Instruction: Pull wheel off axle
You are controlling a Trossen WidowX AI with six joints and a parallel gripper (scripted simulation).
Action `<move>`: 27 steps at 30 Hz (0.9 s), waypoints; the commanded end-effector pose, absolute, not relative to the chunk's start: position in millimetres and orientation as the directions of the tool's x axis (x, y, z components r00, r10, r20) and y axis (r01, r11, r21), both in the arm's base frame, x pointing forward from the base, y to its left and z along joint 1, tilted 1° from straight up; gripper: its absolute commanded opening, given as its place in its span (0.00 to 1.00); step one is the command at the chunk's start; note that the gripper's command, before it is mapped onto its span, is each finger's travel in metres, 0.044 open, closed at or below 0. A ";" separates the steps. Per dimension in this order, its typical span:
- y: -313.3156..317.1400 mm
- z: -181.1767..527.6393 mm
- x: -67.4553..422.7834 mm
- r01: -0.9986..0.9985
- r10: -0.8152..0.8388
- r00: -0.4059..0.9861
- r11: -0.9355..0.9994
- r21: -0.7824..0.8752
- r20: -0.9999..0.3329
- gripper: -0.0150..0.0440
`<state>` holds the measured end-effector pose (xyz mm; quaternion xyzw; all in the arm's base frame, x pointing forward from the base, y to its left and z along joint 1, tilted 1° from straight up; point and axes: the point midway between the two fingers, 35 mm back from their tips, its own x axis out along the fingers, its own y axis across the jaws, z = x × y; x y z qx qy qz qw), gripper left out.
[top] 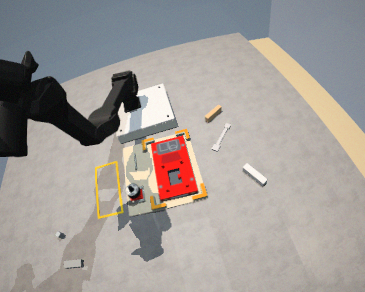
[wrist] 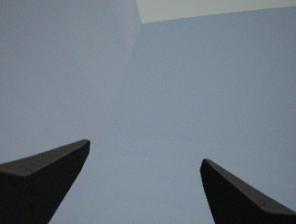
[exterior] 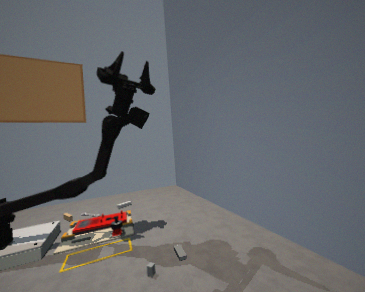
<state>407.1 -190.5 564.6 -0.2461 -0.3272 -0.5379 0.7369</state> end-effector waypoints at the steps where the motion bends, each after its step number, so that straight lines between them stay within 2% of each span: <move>1: -190.8 565.0 406.4 0.954 -0.632 0.205 0.299 -0.010 0.748 0.89; 4: -195.4 571.4 395.9 0.961 -0.627 0.180 0.278 0.002 0.757 0.76; 20: -219.7 625.4 283.4 0.992 -0.546 -0.087 0.031 0.123 0.834 0.76; 27: -210.2 645.1 246.8 0.986 -0.431 -0.157 -0.020 0.164 0.889 0.76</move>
